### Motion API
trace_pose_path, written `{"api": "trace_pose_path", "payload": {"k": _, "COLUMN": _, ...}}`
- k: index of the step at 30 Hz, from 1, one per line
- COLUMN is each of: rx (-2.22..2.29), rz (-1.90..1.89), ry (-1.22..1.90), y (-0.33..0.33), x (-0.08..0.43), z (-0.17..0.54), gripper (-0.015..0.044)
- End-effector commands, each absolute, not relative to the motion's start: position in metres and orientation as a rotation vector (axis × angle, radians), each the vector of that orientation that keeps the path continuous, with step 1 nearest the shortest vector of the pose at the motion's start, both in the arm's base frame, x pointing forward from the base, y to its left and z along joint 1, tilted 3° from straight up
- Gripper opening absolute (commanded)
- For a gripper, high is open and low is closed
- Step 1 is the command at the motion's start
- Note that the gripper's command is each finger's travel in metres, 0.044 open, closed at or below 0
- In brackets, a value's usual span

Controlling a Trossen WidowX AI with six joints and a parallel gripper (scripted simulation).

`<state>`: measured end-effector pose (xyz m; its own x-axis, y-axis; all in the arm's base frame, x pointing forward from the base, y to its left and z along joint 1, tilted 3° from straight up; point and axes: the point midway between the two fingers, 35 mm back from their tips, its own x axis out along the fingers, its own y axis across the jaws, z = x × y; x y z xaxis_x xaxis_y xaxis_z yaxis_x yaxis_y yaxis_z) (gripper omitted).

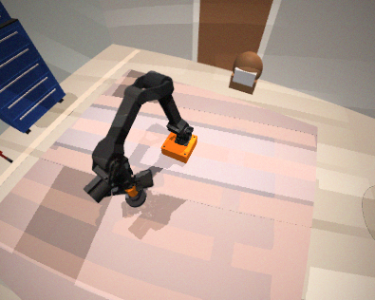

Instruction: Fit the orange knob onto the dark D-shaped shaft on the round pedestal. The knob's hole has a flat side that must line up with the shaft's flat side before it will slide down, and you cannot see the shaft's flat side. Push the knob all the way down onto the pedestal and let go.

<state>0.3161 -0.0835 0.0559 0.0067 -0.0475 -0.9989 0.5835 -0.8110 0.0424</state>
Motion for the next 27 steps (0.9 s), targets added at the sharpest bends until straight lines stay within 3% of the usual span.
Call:
{"api": "trace_pose_path", "payload": {"k": 1, "rx": 1.867, "rz": -1.877, "ry": 0.51, "y": -0.0842, "x": 0.3161, "z": 0.0557, "gripper": 0.0}}
{"api": "trace_pose_path", "payload": {"k": 27, "rx": 1.862, "rz": -1.872, "ry": 0.516, "y": -0.0851, "x": 0.3209, "z": 0.0527, "gripper": 0.0}}
